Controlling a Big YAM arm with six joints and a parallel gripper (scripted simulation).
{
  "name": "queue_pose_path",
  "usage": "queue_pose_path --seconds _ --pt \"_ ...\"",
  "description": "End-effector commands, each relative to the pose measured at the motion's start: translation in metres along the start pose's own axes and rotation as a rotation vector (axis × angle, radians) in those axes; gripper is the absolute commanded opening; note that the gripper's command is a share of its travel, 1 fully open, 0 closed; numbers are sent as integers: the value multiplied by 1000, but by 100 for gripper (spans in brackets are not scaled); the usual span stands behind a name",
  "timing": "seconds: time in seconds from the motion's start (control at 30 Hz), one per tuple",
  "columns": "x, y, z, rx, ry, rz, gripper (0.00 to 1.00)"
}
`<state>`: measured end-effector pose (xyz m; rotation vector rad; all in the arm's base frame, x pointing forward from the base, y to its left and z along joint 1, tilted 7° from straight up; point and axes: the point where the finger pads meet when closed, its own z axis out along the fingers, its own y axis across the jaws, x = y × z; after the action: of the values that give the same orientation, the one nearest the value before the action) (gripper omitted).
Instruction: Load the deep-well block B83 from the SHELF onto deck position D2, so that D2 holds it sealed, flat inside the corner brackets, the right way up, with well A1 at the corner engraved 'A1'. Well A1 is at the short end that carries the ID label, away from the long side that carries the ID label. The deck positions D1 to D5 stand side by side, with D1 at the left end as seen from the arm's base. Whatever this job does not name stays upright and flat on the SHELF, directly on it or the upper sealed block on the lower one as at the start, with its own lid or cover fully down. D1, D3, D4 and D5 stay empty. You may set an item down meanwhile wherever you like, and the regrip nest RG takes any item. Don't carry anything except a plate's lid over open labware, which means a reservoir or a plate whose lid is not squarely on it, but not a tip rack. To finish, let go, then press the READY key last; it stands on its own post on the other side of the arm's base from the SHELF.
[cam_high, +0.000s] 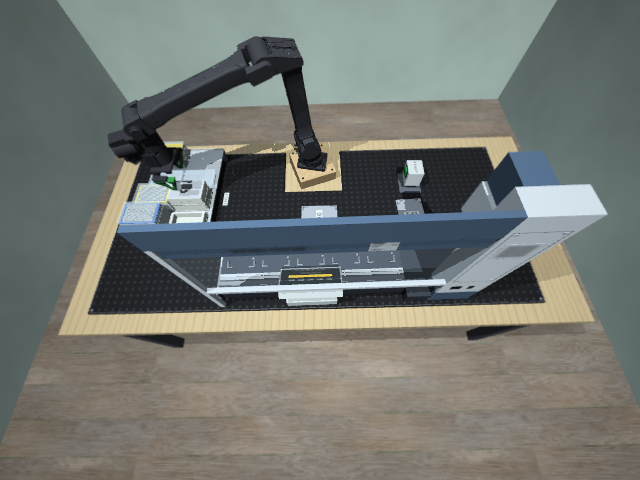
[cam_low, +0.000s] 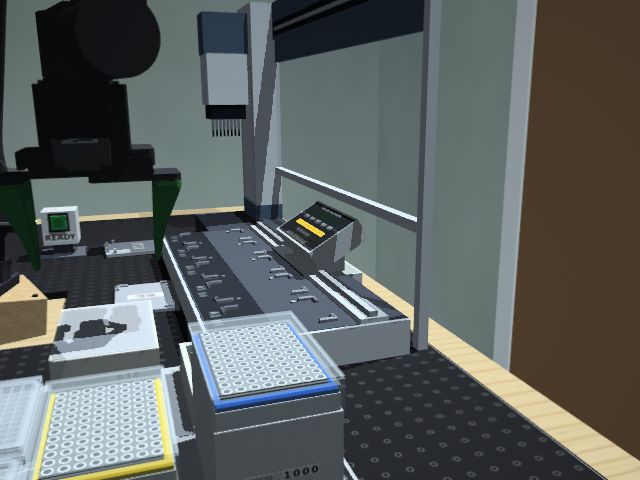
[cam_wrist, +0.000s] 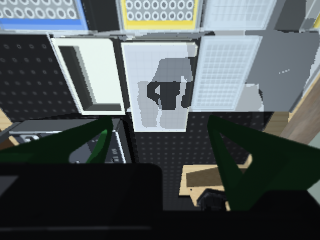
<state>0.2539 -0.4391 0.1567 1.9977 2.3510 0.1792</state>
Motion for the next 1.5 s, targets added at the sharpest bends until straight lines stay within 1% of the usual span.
queue_pose_path --seconds 0.0,0.17,0.23,0.27,0.37,0.73,0.8,0.83,0.9,1.3,1.37,1.4,1.47 --pt "-2 7 9 -4 -6 0 100" --pt "-2 7 17 -4 -6 0 100" --pt "-2 7 17 -4 -6 0 100" --pt "-2 8 11 -10 -21 -1 100" --pt "-2 7 24 -4 -6 0 100" --pt "-2 7 42 -4 -6 0 100" --pt "-2 7 42 -4 -6 0 100" --pt "-2 7 36 -10 -22 0 100" --pt "-2 7 47 -4 -6 0 100" --pt "-1 7 67 -4 -6 0 100" --pt "-1 7 67 -4 -6 0 100" --pt "-2 8 61 -10 -20 -1 100" --pt "-1 7 72 -4 -5 0 100"
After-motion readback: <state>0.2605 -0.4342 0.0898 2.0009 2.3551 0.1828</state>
